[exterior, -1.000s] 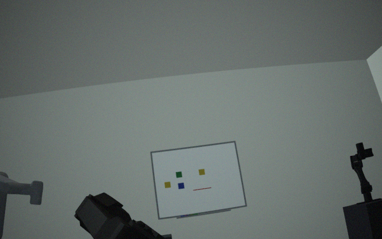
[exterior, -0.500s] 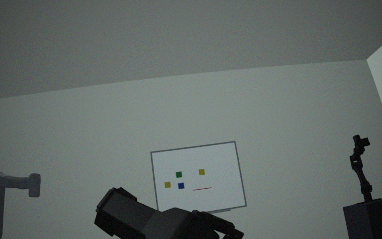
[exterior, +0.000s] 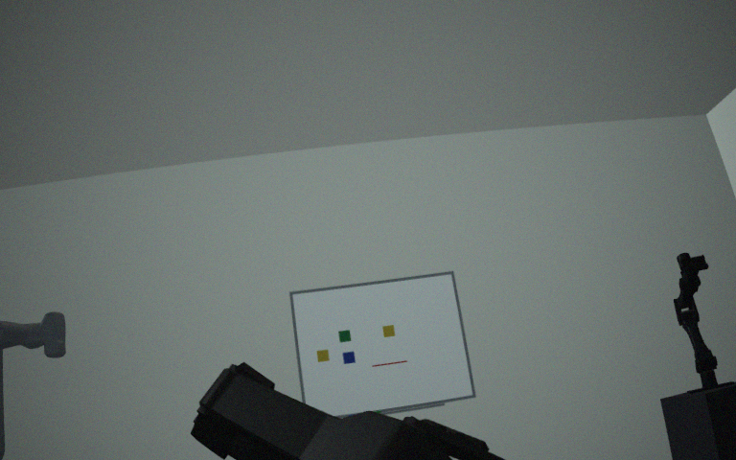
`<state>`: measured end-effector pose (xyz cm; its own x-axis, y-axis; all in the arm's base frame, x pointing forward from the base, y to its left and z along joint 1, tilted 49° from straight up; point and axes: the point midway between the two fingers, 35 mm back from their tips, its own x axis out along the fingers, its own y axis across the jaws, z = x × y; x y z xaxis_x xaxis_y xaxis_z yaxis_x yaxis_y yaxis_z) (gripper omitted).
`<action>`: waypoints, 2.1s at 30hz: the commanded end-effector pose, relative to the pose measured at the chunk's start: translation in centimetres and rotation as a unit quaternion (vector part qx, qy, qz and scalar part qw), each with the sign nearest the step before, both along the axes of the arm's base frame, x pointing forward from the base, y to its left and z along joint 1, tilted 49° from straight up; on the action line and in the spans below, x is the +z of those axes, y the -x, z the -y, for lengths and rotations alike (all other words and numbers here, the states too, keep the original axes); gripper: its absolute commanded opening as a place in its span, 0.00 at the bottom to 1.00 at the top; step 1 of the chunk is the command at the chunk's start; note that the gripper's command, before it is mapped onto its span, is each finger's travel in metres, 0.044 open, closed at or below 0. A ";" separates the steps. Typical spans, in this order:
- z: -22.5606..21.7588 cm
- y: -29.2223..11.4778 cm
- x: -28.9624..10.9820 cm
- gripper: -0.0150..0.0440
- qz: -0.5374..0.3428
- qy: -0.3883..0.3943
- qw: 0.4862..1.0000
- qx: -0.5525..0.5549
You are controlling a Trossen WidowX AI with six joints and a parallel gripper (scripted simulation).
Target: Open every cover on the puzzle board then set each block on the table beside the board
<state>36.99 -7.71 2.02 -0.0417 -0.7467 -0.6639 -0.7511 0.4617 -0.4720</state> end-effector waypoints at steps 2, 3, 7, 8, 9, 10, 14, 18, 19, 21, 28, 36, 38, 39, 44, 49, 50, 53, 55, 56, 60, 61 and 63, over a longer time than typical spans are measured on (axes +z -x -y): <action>1.7 0.2 -1.8 0.25 0.237 0.017 0.947 -0.216; 2.0 0.3 -2.0 0.25 0.275 0.019 0.929 -0.249; 2.8 0.3 -2.7 0.25 0.393 0.027 0.849 -0.353; 2.9 0.3 -2.7 0.25 0.398 0.028 0.844 -0.358; 2.9 0.3 -2.7 0.25 0.398 0.028 0.844 -0.358; 2.9 0.3 -2.7 0.25 0.398 0.028 0.844 -0.358; 2.9 0.3 -2.7 0.25 0.398 0.028 0.844 -0.358; 2.9 0.3 -2.7 0.25 0.398 0.028 0.844 -0.358; 2.9 0.4 -2.7 0.25 0.398 0.028 0.844 -0.358; 2.9 0.4 -2.8 0.25 0.398 0.028 0.844 -0.358; 3.3 0.4 -3.1 0.25 0.398 0.028 0.844 -0.358; 3.8 0.5 -3.5 0.25 0.398 0.028 0.844 -0.358; 3.8 0.5 -3.5 0.25 0.398 0.028 0.844 -0.358; 3.8 0.5 -3.5 0.25 0.398 0.028 0.844 -0.358; 4.0 0.5 -3.4 0.25 0.398 0.028 0.844 -0.358; 4.3 0.7 -3.3 0.25 0.398 0.028 0.844 -0.357; 4.3 0.7 -3.3 0.25 0.399 0.028 0.844 -0.358; 4.3 0.7 -3.3 0.25 0.399 0.028 0.844 -0.358; 4.3 0.7 -3.3 0.25 0.399 0.028 0.843 -0.358; 4.3 0.7 -3.3 0.25 0.399 0.028 0.843 -0.358; 4.3 0.7 -3.3 0.25 0.399 0.028 0.843 -0.358; 4.3 0.7 -3.3 0.25 0.399 0.028 0.843 -0.358; 4.3 0.7 -3.3 0.25 0.399 0.028 0.843 -0.358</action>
